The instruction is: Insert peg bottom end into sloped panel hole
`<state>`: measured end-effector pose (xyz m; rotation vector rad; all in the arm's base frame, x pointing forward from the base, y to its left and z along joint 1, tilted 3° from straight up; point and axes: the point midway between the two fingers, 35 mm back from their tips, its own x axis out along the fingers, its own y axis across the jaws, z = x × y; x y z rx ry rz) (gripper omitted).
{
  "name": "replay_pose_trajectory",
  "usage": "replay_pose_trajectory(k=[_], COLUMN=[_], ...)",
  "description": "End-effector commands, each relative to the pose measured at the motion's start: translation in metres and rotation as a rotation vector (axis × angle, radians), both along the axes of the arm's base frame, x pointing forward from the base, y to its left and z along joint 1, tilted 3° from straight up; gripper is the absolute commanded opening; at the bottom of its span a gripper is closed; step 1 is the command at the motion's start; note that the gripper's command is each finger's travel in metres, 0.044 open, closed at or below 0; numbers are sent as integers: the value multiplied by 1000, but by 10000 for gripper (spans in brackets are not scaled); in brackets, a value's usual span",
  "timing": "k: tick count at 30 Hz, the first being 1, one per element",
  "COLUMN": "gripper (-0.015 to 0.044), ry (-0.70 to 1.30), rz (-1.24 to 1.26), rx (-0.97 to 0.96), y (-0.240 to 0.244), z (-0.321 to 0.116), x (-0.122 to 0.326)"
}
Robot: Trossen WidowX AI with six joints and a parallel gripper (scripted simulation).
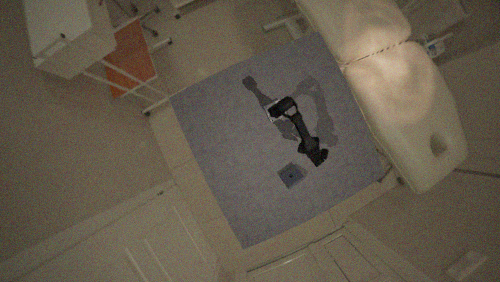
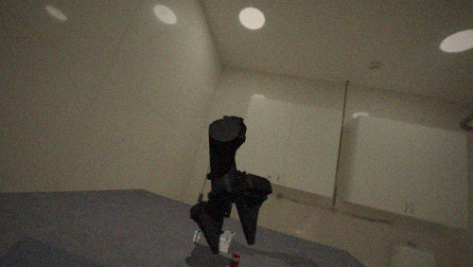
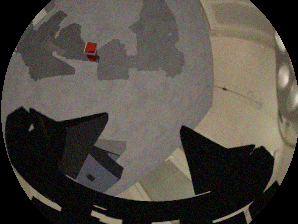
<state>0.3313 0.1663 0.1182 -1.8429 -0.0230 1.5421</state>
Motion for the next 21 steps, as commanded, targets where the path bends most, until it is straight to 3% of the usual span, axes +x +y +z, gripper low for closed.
replay_pose_trajectory(k=[1,21], gripper=[440,440], ry=[76,311], rz=[-22,-78], rx=[-63,-470], y=[3,1], z=[-9,-19], x=[-13,-89])
